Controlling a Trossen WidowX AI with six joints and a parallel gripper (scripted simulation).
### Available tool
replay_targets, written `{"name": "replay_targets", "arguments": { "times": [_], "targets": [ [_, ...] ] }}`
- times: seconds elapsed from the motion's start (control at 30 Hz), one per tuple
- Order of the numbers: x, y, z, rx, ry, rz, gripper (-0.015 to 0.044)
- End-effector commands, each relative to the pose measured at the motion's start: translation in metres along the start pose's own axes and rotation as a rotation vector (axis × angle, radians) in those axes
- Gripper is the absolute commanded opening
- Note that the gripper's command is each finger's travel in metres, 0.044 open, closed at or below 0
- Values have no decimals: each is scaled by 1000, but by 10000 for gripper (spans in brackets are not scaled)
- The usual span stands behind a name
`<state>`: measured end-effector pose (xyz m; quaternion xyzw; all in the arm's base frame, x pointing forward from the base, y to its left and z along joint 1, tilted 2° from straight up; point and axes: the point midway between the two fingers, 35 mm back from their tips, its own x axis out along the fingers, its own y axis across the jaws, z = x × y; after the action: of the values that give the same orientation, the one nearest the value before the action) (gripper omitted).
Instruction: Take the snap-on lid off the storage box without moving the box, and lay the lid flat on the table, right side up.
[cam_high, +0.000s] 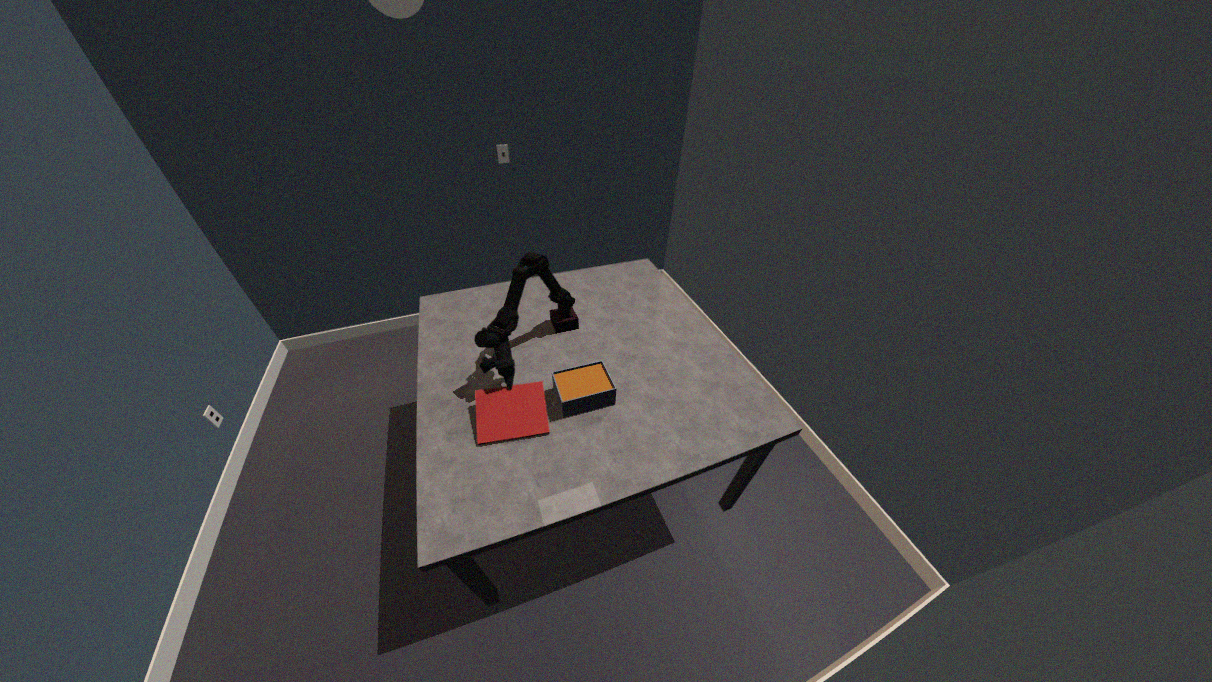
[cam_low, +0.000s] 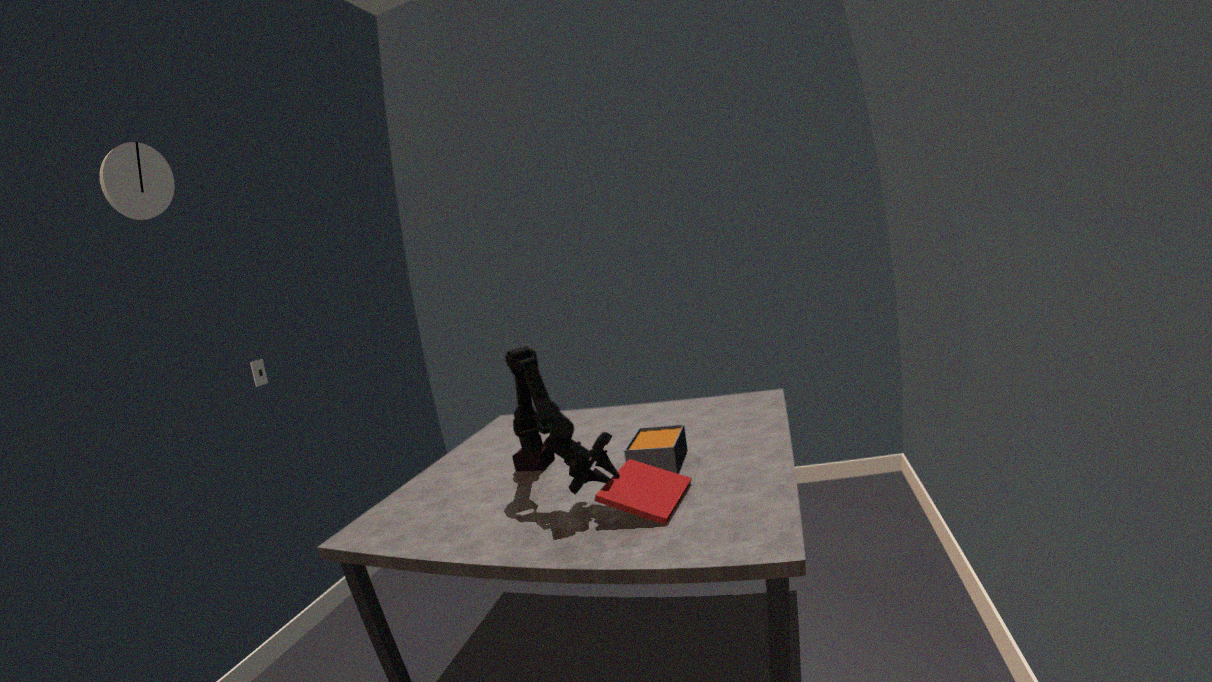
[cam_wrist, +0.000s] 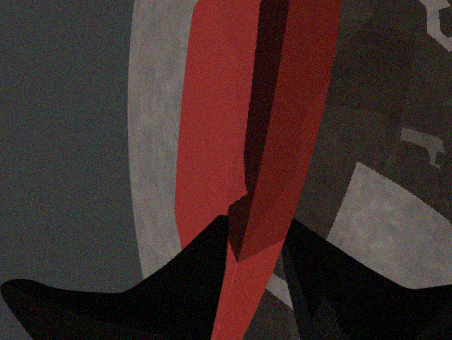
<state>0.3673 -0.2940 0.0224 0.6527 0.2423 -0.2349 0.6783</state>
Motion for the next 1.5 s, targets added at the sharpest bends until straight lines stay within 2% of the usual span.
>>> {"name": "replay_targets", "arguments": {
  "times": [0.0,0.23,0.57,0.63,0.83,1.47],
  "targets": [
    [7,-10,-7,7,15,-30,0],
    [7,-10,-7,7,15,-30,0],
    [-1,3,1,6,14,-30,263],
    [-1,3,1,6,14,-30,275],
    [-9,-5,0,6,14,-30,433],
    [-39,-29,0,6,14,-34,440]
  ]
}}
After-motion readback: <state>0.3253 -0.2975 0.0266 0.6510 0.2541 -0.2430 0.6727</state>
